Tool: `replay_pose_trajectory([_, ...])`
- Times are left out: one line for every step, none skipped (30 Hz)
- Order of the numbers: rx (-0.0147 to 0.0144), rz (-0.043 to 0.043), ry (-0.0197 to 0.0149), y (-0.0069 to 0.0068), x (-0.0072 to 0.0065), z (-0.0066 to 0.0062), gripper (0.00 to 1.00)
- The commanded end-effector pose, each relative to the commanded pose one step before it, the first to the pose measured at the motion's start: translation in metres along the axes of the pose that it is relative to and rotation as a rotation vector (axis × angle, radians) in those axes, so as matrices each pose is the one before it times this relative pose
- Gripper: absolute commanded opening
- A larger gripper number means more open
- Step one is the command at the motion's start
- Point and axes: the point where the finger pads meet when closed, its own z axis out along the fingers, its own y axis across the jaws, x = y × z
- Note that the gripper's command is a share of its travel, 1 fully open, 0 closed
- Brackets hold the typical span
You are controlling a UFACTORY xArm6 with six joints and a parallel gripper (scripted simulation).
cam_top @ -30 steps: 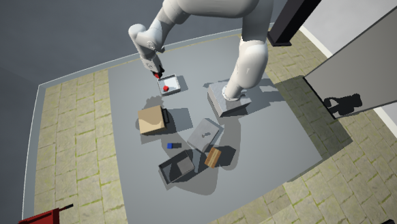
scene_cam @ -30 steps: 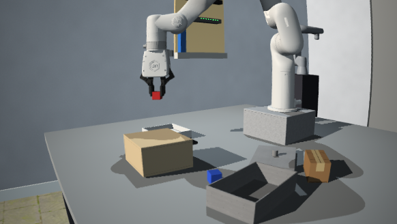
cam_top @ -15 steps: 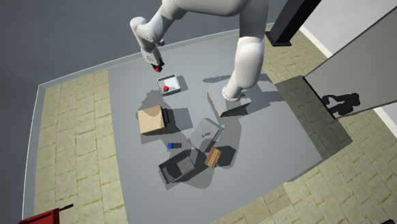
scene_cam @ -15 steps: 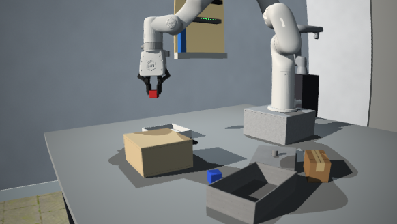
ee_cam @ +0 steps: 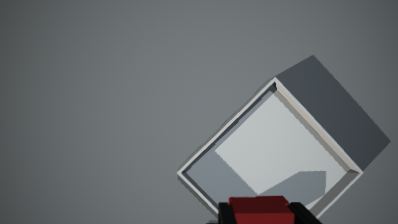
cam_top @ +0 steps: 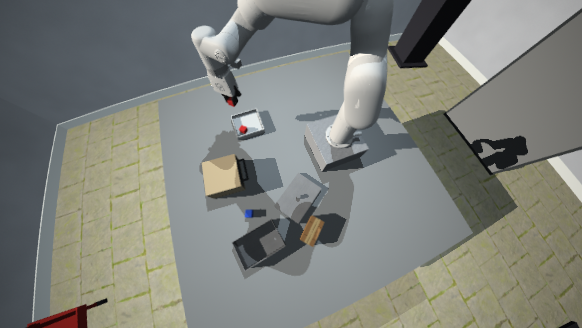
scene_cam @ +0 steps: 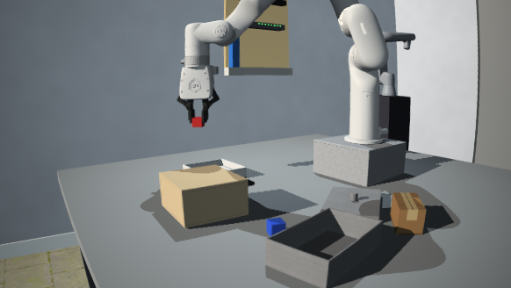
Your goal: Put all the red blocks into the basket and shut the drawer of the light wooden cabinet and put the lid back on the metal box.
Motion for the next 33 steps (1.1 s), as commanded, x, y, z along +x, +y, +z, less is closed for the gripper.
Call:
replay_pose_trajectory([0.00456, 0.00004, -0.00064, -0.00148, -0.00018, 0.00039, 0.0])
replay_pose_trajectory([0.0, 0.0, 0.0, 0.0, 0.0, 0.00082, 0.0])
replay_pose_trajectory([0.0, 0.0, 0.0, 0.0, 0.0, 0.00087, 0.0])
replay_pose_trajectory([0.0, 0.0, 0.0, 0.0, 0.0, 0.00093, 0.0])
replay_pose_trajectory([0.0, 0.0, 0.0, 0.0, 0.0, 0.00098, 0.0])
replay_pose_trajectory([0.0, 0.0, 0.0, -0.00001, 0.0, 0.00105, 0.0])
replay_pose_trajectory([0.0, 0.0, 0.0, -0.00001, 0.0, 0.0011, 0.0])
replay_pose_trajectory([0.0, 0.0, 0.0, 0.0, 0.0, 0.00116, 0.0])
replay_pose_trajectory([0.0, 0.0, 0.0, 0.0, 0.0, 0.00121, 0.0])
replay_pose_trajectory([0.0, 0.0, 0.0, 0.0, 0.0, 0.0, 0.0])
replay_pose_trajectory([0.0, 0.0, 0.0, 0.0, 0.0, 0.0, 0.0])
replay_pose_trajectory([0.0, 0.0, 0.0, -0.00001, 0.0, 0.00128, 0.0])
replay_pose_trajectory([0.0, 0.0, 0.0, -0.00001, 0.0, 0.00133, 0.0])
replay_pose_trajectory([0.0, 0.0, 0.0, 0.0, 0.0, 0.00138, 0.0])
replay_pose_trajectory([0.0, 0.0, 0.0, 0.0, 0.0, 0.00144, 0.0])
replay_pose_trajectory([0.0, 0.0, 0.0, -0.00001, 0.0, 0.0015, 0.0])
replay_pose_trajectory([0.0, 0.0, 0.0, 0.0, 0.0, 0.00155, 0.0])
replay_pose_trajectory([0.0, 0.0, 0.0, 0.0, 0.0, 0.0016, 0.0])
replay_pose_trajectory([0.0, 0.0, 0.0, -0.00001, 0.0, 0.00166, 0.0])
replay_pose_trajectory([0.0, 0.0, 0.0, -0.00001, 0.0, 0.0017, 0.0])
replay_pose_trajectory([0.0, 0.0, 0.0, 0.0, 0.0, 0.00175, 0.0])
replay_pose_trajectory([0.0, 0.0, 0.0, -0.00001, 0.0, 0.00181, 0.0])
replay_pose_trajectory([0.0, 0.0, 0.0, 0.0, 0.0, 0.00185, 0.0])
replay_pose_trajectory([0.0, 0.0, 0.0, -0.00001, 0.0, 0.0019, 0.0])
replay_pose_trajectory([0.0, 0.0, 0.0, -0.00001, 0.0, 0.00194, 0.0])
replay_pose_trajectory([0.0, 0.0, 0.0, 0.0, 0.0, 0.00198, 0.0])
replay_pose_trajectory([0.0, 0.0, 0.0, 0.0, 0.0, 0.0, 0.0])
replay_pose_trajectory([0.0, 0.0, 0.0, 0.0, 0.0, 0.0, 0.0])
replay_pose_trajectory([0.0, 0.0, 0.0, -0.00001, 0.0, 0.00203, 0.0])
replay_pose_trajectory([0.0, 0.0, 0.0, 0.0, 0.0, 0.00206, 0.0])
replay_pose_trajectory([0.0, 0.0, 0.0, -0.00001, 0.0, 0.0021, 0.0])
replay_pose_trajectory([0.0, 0.0, 0.0, -0.00001, 0.0, 0.00214, 0.0])
replay_pose_trajectory([0.0, 0.0, 0.0, 0.0, 0.0, 0.00217, 0.0])
